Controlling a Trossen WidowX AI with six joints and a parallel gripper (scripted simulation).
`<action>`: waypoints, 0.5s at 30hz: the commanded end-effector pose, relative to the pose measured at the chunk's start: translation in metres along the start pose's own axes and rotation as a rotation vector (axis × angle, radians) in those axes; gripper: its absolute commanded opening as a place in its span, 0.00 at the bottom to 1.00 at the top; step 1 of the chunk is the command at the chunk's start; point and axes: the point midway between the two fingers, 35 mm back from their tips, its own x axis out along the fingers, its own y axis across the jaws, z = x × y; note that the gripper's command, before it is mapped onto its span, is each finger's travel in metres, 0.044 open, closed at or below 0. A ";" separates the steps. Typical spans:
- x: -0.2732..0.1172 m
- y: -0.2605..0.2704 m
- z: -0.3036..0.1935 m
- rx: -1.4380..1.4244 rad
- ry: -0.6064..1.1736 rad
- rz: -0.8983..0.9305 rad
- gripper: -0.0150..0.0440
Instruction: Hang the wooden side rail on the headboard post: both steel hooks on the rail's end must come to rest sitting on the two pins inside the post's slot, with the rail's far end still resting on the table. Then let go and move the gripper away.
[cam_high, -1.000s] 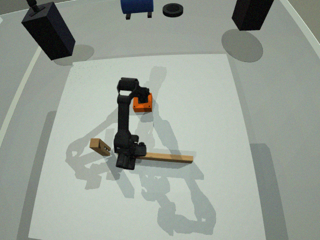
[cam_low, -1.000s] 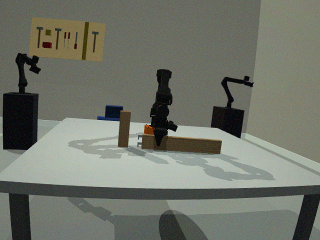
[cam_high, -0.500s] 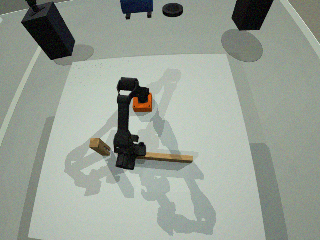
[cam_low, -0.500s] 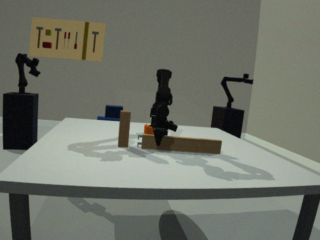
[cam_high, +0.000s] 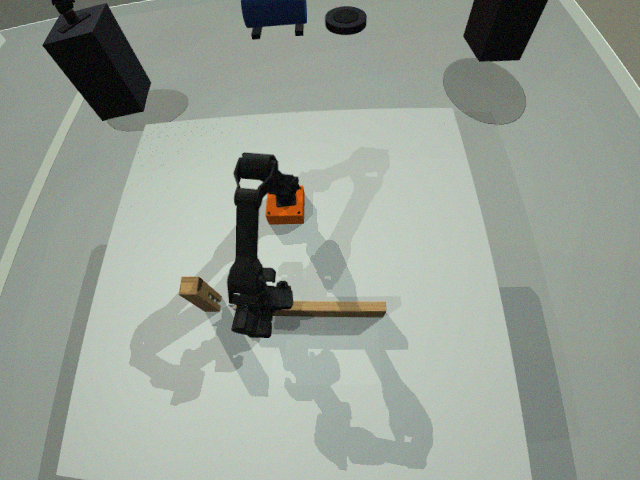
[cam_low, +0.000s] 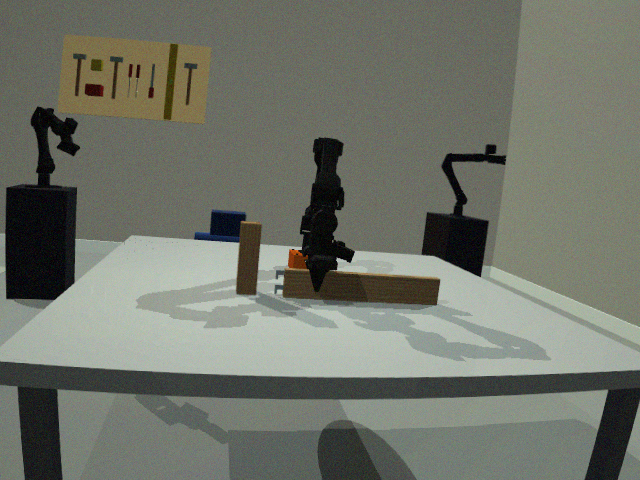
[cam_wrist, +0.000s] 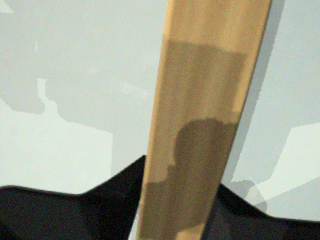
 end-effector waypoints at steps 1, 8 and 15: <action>0.000 0.004 0.001 -0.038 -0.003 0.006 0.25; 0.000 0.007 0.001 -0.038 -0.003 0.007 0.25; 0.000 0.010 0.001 -0.038 -0.003 0.007 0.25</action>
